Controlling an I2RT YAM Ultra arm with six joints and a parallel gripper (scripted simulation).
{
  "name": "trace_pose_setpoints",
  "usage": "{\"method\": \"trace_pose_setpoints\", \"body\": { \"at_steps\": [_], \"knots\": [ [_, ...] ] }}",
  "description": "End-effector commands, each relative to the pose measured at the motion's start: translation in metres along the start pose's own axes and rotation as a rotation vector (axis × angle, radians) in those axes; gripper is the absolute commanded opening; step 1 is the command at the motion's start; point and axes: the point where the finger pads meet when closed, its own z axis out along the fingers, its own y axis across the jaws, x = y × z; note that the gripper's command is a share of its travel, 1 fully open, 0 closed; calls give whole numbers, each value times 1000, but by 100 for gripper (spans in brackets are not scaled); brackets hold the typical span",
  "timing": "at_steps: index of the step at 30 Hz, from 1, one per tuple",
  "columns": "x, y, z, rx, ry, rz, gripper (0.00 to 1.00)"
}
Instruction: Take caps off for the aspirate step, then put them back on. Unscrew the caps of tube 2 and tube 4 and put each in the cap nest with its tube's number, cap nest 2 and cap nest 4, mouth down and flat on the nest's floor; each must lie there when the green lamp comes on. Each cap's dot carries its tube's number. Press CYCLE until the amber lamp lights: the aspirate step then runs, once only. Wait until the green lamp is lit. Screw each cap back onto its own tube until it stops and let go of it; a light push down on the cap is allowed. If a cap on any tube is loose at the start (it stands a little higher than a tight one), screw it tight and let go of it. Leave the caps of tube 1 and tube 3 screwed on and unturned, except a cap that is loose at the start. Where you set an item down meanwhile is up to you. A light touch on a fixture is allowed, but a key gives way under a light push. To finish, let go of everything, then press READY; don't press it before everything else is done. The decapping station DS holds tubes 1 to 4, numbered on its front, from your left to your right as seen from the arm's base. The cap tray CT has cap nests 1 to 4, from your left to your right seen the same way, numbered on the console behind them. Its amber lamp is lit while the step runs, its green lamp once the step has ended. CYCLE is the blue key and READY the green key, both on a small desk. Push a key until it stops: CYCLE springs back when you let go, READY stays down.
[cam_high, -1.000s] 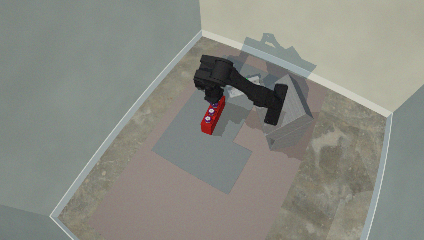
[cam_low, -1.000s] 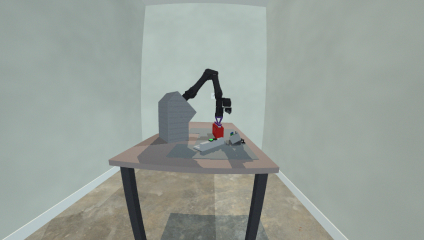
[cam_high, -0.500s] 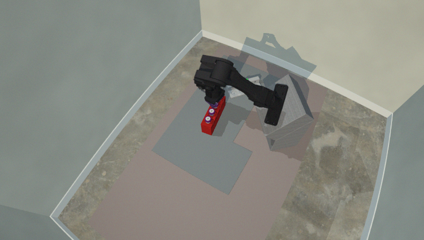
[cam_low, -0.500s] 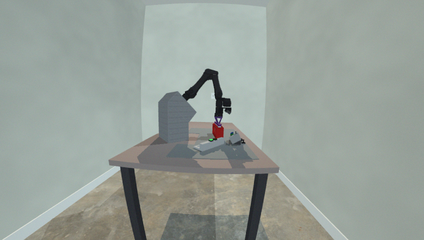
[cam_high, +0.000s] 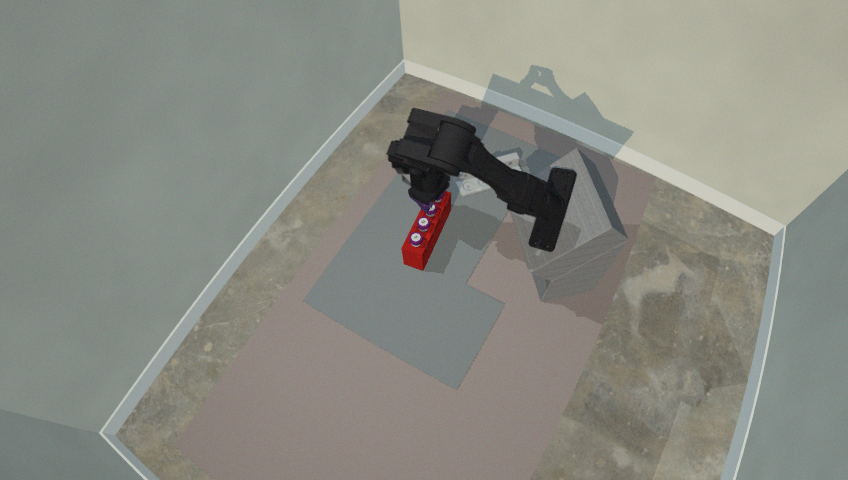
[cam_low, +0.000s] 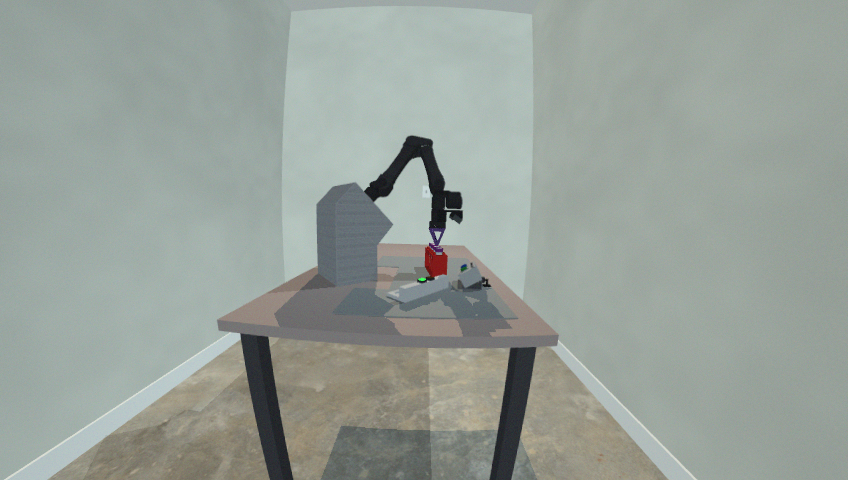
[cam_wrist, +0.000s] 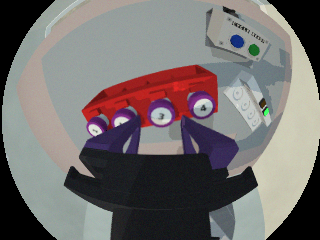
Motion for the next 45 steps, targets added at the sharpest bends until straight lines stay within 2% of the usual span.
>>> {"method": "trace_pose_setpoints", "body": {
  "at_steps": [1, 6, 9, 10, 12, 13, 15, 25, 27, 30, 32, 41, 45],
  "knots": [
    [-1, -1, -11, 0, -1, 2, 49],
    [-1, -1, -26, 0, -1, 2, 49],
    [-1, -1, -27, 0, -1, 2, 49],
    [-6, -8, -27, 0, -1, 85, 0],
    [-15, -22, -27, 1, -1, 216, 0],
    [-20, -29, -27, 1, -1, 216, 0],
    [-20, -29, -27, 1, -1, 216, 0],
    [-66, -99, -27, 3, -2, 216, 0],
    [-66, -99, -27, 3, -2, 216, 0],
    [-77, -117, -14, 3, -3, 216, 0],
    [-77, -117, -14, 3, -3, 216, 0],
    [-113, -170, 25, 4, -4, 216, 0],
    [-114, -172, 27, 4, -4, 216, 0]
  ]
}}
